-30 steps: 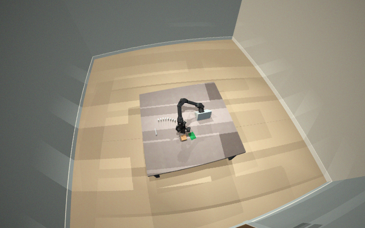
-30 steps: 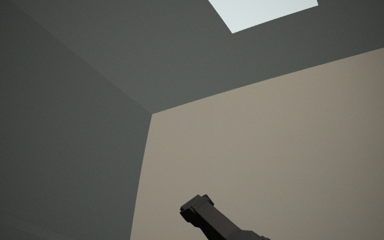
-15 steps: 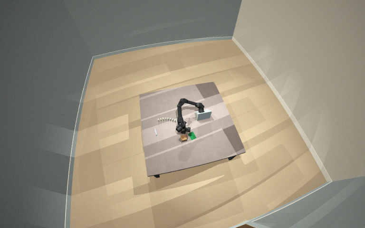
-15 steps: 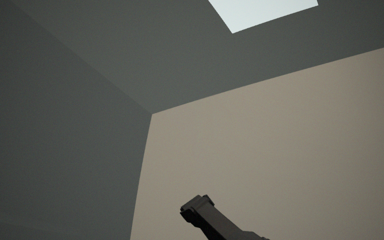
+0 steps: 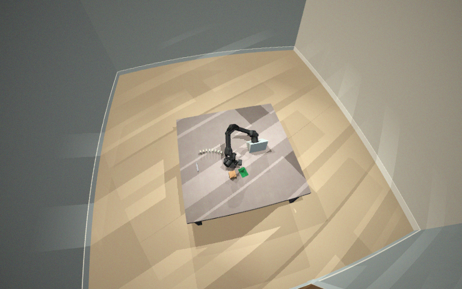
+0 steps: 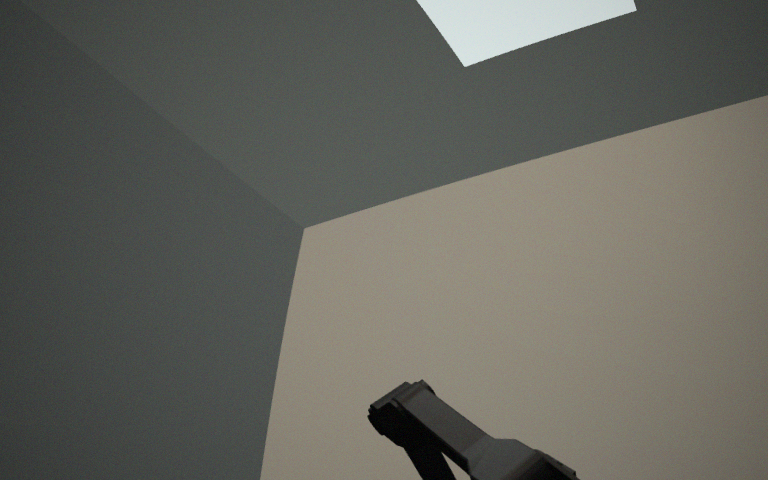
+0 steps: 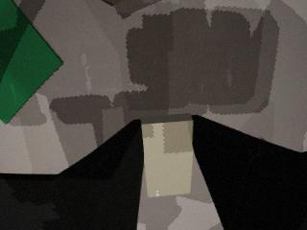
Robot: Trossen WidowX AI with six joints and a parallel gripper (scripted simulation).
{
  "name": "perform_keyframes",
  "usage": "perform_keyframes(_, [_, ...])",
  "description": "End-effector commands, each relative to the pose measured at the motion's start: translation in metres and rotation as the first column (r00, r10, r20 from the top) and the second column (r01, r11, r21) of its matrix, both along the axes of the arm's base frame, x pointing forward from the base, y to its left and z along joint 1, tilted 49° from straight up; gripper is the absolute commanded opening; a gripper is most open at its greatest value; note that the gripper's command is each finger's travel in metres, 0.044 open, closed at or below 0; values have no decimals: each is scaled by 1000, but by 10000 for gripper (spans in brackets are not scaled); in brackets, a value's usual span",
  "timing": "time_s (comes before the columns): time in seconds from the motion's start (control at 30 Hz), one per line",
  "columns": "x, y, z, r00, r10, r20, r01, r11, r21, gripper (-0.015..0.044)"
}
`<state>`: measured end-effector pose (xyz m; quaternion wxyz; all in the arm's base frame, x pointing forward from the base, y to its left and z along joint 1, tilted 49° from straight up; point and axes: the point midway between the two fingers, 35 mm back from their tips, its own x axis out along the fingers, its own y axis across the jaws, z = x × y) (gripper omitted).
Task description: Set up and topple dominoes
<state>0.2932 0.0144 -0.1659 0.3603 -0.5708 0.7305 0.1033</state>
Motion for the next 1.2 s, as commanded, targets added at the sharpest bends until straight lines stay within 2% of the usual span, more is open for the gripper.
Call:
perform_keyframes(0.0, [15, 42, 32, 999, 12, 42, -13, 1000, 21, 107])
perform_keyframes(0.23, [23, 103, 83, 999, 12, 42, -14, 1000, 25, 107])
perform_keyframes(0.37, [21, 105, 84, 999, 9, 46, -10, 1000, 25, 107])
perform_keyframes(0.57, [-23, 98, 95, 983, -93, 158, 90, 996, 21, 107])
perform_keyframes(0.8, [-26, 97, 93, 982, -103, 159, 99, 995, 33, 107])
perform_keyframes(1.17, [-32, 84, 60, 976, -188, 111, 158, 960, 232, 107])
